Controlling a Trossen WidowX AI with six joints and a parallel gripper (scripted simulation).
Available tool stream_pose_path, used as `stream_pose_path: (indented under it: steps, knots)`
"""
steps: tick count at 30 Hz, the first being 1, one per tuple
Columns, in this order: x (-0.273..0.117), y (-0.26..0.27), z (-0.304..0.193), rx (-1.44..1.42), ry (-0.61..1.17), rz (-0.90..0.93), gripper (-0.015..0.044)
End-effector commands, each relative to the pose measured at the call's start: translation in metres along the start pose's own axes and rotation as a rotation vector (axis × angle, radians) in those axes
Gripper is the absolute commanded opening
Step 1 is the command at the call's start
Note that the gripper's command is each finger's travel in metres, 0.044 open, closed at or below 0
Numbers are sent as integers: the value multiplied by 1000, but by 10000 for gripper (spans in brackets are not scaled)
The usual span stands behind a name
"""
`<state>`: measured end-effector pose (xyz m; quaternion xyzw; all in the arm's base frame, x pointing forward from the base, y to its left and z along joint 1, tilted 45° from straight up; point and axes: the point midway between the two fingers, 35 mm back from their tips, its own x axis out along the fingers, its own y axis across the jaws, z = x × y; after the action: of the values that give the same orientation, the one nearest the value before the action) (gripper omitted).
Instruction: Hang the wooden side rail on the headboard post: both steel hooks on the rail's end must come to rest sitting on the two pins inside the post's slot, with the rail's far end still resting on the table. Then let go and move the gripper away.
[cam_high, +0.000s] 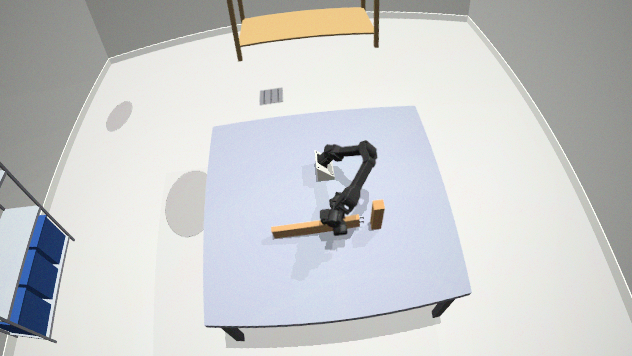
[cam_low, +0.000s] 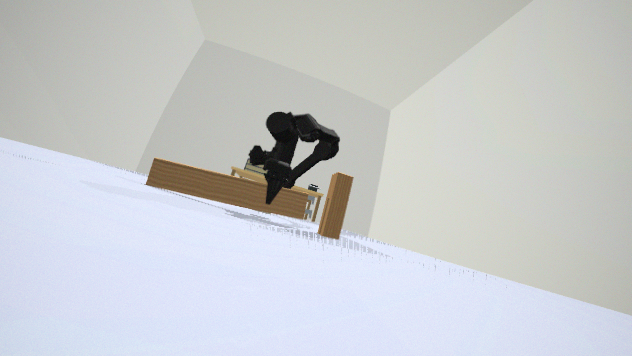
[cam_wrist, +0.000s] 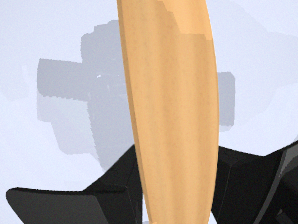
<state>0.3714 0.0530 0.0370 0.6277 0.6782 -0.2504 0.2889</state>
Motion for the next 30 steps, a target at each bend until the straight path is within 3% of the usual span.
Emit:
stream_pose_path:
  steps: [1, 30]
  knots:
    - [-3, 1, 0, 0, -6, 9, 0]
    - [-4, 2, -4, 0, -6, 9, 0]
